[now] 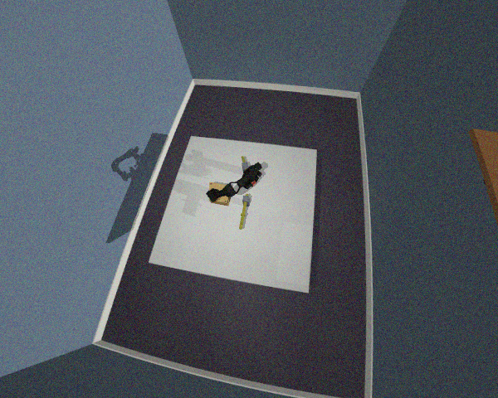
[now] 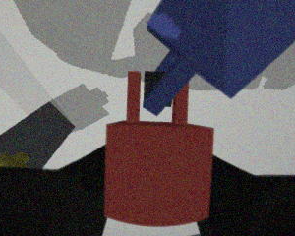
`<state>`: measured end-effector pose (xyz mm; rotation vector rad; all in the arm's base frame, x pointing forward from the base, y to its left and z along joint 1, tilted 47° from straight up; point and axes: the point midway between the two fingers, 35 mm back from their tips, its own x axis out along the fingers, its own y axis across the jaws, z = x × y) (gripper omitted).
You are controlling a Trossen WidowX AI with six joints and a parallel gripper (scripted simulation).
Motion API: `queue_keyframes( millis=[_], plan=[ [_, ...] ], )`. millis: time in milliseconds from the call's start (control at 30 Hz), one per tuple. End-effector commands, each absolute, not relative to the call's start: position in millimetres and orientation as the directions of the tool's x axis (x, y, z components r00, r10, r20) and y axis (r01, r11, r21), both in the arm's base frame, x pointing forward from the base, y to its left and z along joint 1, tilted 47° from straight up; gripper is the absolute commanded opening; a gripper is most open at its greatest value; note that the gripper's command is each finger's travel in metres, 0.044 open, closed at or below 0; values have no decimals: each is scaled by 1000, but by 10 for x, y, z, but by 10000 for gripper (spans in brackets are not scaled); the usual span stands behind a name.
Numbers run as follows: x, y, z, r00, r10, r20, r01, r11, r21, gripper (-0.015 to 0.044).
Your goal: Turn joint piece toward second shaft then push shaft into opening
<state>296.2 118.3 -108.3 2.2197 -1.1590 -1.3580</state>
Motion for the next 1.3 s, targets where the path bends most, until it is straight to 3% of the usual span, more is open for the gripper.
queue_keyframes(
  millis=[0,700,767,933,1133,1267],
  plan=[
    [2969,1179,-1082,235,-759,-607,-479,-634,607,182],
    [2969,1179,-1082,235,-759,-607,-479,-634,607,182],
    [2962,1183,-1083,231,-758,-610,-483,-633,605,147],
    [2962,1183,-1083,231,-758,-610,-483,-633,605,147],
    [2962,1183,-1083,231,-758,-610,-483,-633,605,0],
    [2962,1183,-1083,231,-758,-610,-483,-633,605,0]
  ],
)
